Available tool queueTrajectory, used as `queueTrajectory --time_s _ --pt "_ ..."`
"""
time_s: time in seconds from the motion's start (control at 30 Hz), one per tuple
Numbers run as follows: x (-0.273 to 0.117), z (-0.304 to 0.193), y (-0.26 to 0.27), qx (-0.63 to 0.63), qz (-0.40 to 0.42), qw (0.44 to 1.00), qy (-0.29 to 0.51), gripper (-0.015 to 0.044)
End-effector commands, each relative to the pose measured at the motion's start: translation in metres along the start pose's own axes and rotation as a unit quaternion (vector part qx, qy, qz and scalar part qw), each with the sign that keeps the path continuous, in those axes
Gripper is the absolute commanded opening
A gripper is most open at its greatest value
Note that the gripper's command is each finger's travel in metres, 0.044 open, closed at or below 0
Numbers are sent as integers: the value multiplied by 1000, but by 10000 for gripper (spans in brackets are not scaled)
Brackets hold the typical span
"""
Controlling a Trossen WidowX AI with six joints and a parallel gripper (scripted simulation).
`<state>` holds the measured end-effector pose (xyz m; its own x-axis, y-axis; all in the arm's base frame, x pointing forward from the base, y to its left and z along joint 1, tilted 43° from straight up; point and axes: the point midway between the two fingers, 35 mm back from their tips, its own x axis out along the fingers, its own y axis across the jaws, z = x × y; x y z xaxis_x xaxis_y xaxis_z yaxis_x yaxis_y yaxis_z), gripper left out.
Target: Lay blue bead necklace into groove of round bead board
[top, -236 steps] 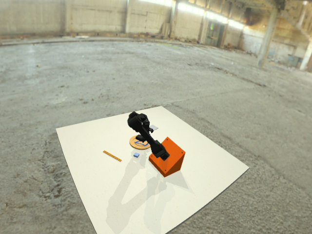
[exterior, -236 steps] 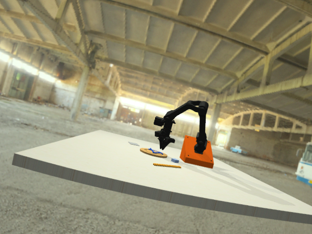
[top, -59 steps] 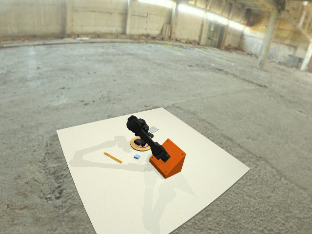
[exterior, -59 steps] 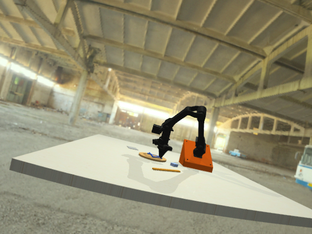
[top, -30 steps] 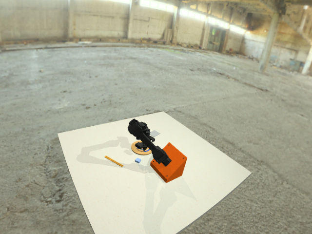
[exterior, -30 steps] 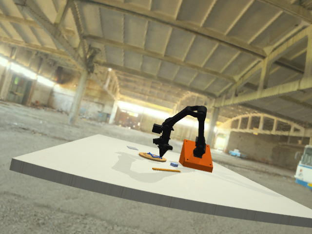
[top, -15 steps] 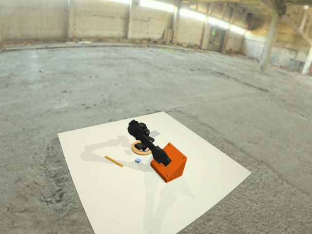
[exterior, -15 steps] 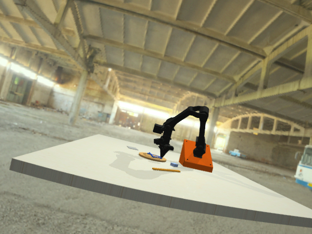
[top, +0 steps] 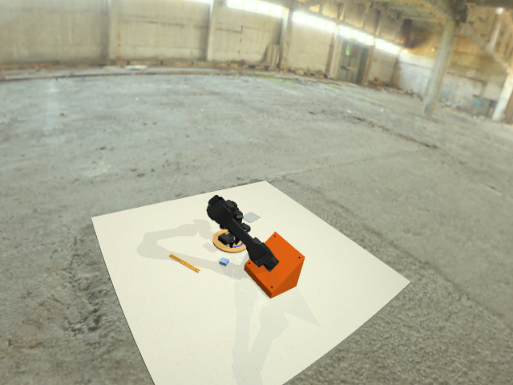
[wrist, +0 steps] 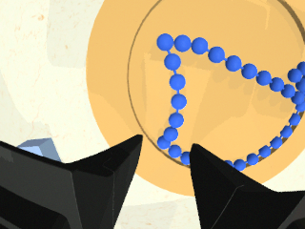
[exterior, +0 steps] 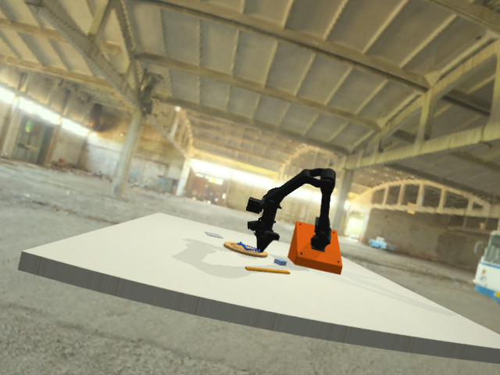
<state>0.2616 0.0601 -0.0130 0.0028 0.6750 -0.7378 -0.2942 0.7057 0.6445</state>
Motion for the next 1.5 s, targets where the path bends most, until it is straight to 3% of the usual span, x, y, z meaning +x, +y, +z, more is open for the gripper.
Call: queueTrajectory --time_s 0.0,0.23,0.87,1.1,1.27,1.47 --pt "0 0 0 0 0 1000 0 263" --pt "-2 -2 1 3 2 1000 3 440" --pt "-5 -2 1 3 3 1000 3 440" --pt "-37 9 -1 103 2 995 3 256" --pt "-36 10 -1 106 2 994 3 125" --pt "-31 13 -3 102 0 995 -4 120"
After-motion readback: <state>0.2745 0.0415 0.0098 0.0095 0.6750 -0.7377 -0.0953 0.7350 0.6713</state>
